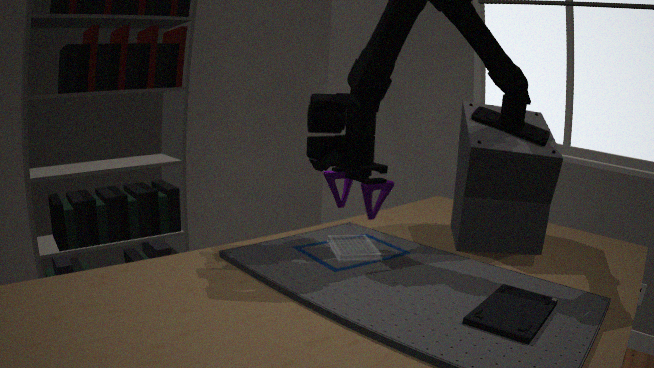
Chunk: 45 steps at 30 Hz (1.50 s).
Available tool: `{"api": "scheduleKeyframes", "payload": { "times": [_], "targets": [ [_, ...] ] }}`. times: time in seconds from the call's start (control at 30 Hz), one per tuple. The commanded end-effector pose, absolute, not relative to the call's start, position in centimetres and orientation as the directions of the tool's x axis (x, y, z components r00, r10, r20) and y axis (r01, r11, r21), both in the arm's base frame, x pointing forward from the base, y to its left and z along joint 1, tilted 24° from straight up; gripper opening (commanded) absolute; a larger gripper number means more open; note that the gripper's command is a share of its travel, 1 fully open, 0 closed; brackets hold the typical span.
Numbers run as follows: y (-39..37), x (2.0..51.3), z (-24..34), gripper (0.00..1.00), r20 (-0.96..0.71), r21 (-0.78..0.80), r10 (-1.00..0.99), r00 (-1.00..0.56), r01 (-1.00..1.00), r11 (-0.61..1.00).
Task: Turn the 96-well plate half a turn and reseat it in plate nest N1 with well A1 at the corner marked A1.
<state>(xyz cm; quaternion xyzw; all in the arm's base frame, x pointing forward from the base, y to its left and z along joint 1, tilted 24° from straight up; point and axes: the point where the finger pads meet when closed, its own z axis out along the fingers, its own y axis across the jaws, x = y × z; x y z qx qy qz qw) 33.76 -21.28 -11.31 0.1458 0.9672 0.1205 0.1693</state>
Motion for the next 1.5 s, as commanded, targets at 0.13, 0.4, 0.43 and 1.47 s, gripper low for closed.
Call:
{"api": "scheduleKeyframes", "payload": {
  "times": [0.13,0.4,0.43,1.47],
  "targets": [
    [-21.72,33.75,-10.96,1.00,-0.226,0.343,0.540,-0.811,0.453,0.823],
    [-21.72,33.76,-10.96,1.00,-0.164,0.377,0.672,-0.722,0.584,0.719],
    [-21.72,33.76,-10.96,1.00,-0.164,0.377,0.672,-0.722,0.584,0.719],
    [-21.72,33.76,-10.96,1.00,-0.164,0.377,0.672,-0.722,0.584,0.719]
  ]
}}
